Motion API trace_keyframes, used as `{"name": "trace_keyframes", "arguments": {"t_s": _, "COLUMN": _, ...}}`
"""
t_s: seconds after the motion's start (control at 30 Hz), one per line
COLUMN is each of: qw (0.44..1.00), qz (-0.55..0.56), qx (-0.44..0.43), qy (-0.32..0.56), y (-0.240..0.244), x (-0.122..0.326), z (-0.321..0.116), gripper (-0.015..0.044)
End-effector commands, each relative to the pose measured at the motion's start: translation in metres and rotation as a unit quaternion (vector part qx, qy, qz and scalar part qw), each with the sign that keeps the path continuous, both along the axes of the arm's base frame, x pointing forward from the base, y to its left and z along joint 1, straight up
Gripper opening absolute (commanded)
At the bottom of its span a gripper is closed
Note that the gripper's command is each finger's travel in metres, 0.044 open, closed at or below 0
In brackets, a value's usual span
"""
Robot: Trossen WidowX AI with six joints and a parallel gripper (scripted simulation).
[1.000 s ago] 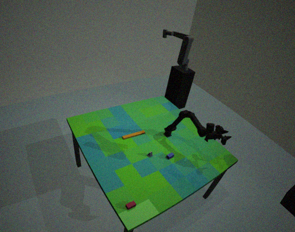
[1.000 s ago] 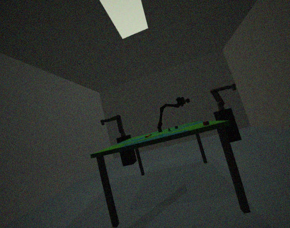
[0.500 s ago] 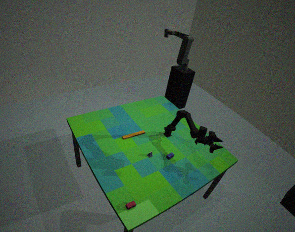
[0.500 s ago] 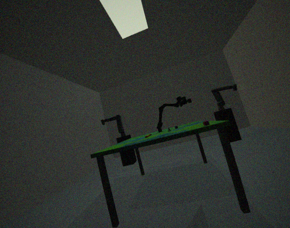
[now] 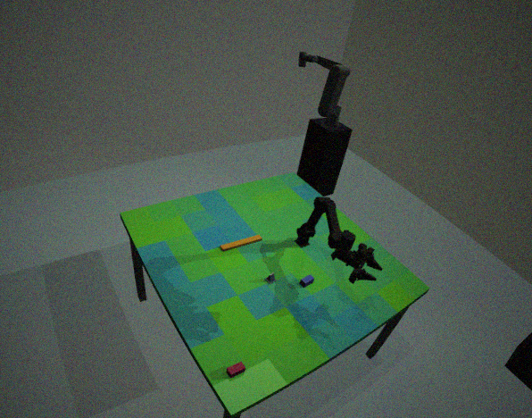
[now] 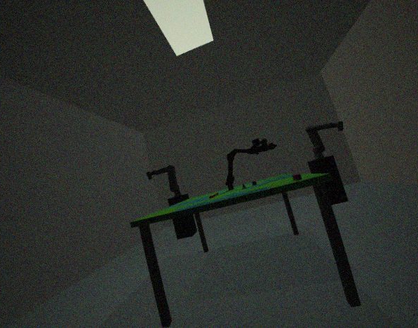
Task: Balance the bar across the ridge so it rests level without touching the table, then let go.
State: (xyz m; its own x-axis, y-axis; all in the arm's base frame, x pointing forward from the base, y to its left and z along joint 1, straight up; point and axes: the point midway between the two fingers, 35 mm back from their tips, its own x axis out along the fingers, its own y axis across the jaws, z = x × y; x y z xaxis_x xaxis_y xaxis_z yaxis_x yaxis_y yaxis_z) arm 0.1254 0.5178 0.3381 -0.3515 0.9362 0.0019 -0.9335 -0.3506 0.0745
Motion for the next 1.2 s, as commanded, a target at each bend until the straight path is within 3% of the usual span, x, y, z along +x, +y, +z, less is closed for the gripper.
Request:
{"name": "trace_keyframes", "arguments": {"t_s": 0.0, "qw": 0.998, "qz": -0.055, "qx": -0.019, "qy": -0.004, "y": -0.011, "x": 0.038, "z": -0.009, "gripper": 0.0315}}
{"name": "trace_keyframes", "arguments": {"t_s": 0.6, "qw": 0.956, "qz": -0.264, "qx": -0.124, "qy": 0.024, "y": -0.087, "x": 0.174, "z": -0.057, "gripper": 0.0315}}
{"name": "trace_keyframes", "arguments": {"t_s": 1.17, "qw": 0.878, "qz": -0.412, "qx": -0.236, "qy": 0.062, "y": -0.197, "x": 0.266, "z": -0.106, "gripper": 0.0315}}
